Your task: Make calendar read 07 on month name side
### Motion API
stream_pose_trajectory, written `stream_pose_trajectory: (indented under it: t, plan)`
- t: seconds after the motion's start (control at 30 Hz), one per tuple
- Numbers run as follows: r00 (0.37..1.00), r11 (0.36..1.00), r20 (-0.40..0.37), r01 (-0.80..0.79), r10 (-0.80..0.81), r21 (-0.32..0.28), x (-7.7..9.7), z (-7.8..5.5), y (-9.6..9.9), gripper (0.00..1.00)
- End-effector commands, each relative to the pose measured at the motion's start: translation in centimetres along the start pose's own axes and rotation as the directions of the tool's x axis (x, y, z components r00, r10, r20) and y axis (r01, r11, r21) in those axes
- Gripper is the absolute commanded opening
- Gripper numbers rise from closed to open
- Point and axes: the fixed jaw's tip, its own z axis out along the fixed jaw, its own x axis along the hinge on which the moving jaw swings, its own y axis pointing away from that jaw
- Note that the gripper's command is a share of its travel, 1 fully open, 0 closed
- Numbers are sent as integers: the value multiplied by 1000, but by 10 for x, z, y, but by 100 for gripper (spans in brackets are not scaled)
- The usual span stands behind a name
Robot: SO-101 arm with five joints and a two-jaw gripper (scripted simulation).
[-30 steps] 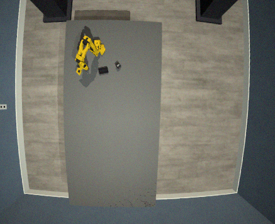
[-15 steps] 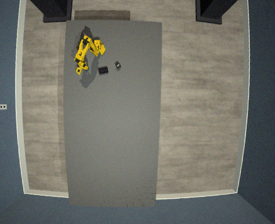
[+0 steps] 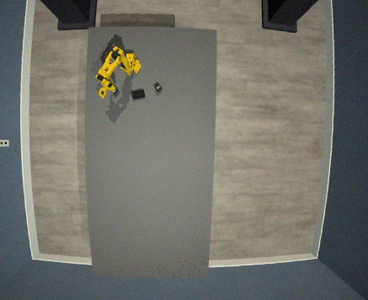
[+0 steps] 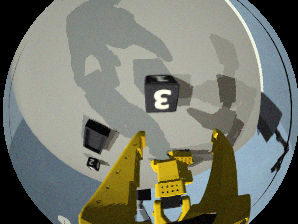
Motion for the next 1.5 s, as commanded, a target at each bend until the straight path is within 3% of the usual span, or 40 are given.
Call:
stream_pose_trajectory:
  t: [0.0,0.87,1.0,1.2,1.27,1.47]
  plan:
    - [998,1000,57,-2,3,-14,-5,-14,2,36]
    - [997,1000,75,-2,3,-18,-5,-17,2,36]
    - [991,1000,137,0,5,-31,-7,-27,3,36]
    - [955,998,297,7,13,-67,-9,-53,3,35]
    - [955,998,297,7,13,-67,-9,-53,3,35]
    - [893,995,448,21,26,-100,-6,-79,3,35]
